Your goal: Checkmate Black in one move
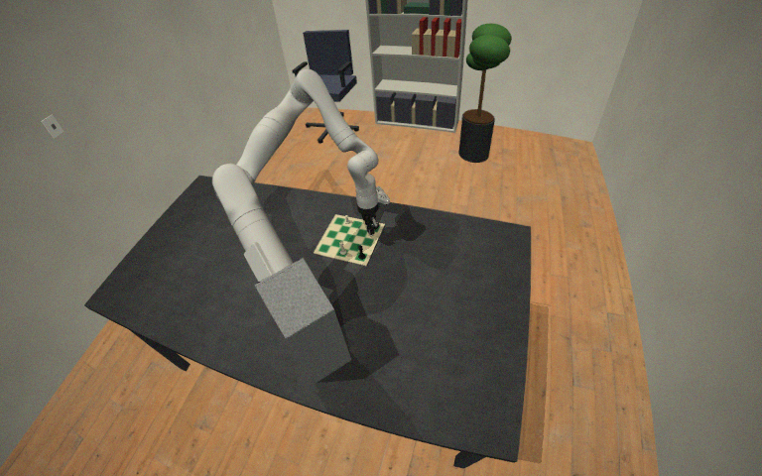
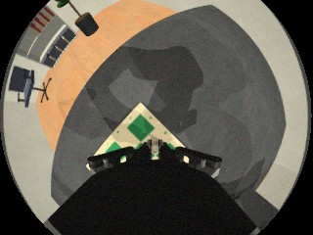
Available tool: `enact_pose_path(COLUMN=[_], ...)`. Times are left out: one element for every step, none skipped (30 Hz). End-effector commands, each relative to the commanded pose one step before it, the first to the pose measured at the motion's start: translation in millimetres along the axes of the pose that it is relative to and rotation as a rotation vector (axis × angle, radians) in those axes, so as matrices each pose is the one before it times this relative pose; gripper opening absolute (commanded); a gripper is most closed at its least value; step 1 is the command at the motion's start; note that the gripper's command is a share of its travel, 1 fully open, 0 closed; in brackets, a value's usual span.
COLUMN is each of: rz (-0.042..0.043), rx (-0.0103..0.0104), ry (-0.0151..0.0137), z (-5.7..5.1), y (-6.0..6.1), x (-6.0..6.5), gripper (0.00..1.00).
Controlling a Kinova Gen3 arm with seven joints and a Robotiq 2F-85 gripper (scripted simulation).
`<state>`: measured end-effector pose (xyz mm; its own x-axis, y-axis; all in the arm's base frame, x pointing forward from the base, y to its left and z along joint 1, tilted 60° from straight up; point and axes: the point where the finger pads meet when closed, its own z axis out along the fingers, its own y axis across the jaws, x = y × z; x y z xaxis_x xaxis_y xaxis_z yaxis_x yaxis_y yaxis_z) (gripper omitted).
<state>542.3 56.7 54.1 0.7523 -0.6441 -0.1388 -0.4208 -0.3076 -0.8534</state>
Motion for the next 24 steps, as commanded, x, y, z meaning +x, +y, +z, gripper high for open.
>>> enact_pose_path(rz=[0.00013, 0.00000, 0.00000, 0.00000, 0.00000, 0.00000, 0.00000, 0.00000, 0.00000, 0.00000, 0.00000, 0.00000, 0.00000, 0.00000, 0.00000, 0.00000, 0.00000, 0.00000, 0.00000, 0.00000, 0.00000, 0.00000, 0.00000, 0.00000], rx=[-0.00002, 0.00000, 0.00000, 0.00000, 0.00000, 0.00000, 0.00000, 0.00000, 0.00000, 0.00000, 0.00000, 0.00000, 0.00000, 0.00000, 0.00000, 0.00000, 0.00000, 0.00000, 0.00000, 0.00000, 0.00000, 0.00000, 0.00000, 0.00000], ry=[0.00174, 0.00000, 0.00000, 0.00000, 0.00000, 0.00000, 0.00000, 0.00000, 0.00000, 0.00000, 0.00000, 0.00000, 0.00000, 0.00000, 0.00000, 0.00000, 0.00000, 0.00000, 0.00000, 0.00000, 0.00000, 0.00000, 0.00000, 0.00000], z=[-0.71, 0.00, 0.00, 0.00, 0.00, 0.00, 0.00, 0.00, 0.00, 0.00, 0.00, 0.00, 0.00, 0.00, 0.00, 0.00, 0.00, 0.00, 0.00, 0.00, 0.02, 0.04, 0.07, 0.11], y=[0.06, 0.00, 0.00, 0.00, 0.00, 0.00, 0.00, 0.00, 0.00, 0.00, 0.00, 0.00, 0.00, 0.00, 0.00, 0.00, 0.00, 0.00, 0.00, 0.00, 0.00, 0.00, 0.00, 0.00], x=[0.74, 0.00, 0.00, 0.00, 0.00, 0.00, 0.00, 0.00, 0.00, 0.00, 0.00, 0.00, 0.00, 0.00, 0.00, 0.00, 0.00, 0.00, 0.00, 0.00, 0.00, 0.00, 0.00, 0.00], gripper=[0.00, 0.00, 0.00, 0.00, 0.00, 0.00, 0.00, 0.00, 0.00, 0.00, 0.00, 0.00, 0.00, 0.00, 0.00, 0.00, 0.00, 0.00, 0.00, 0.00, 0.00, 0.00, 0.00, 0.00])
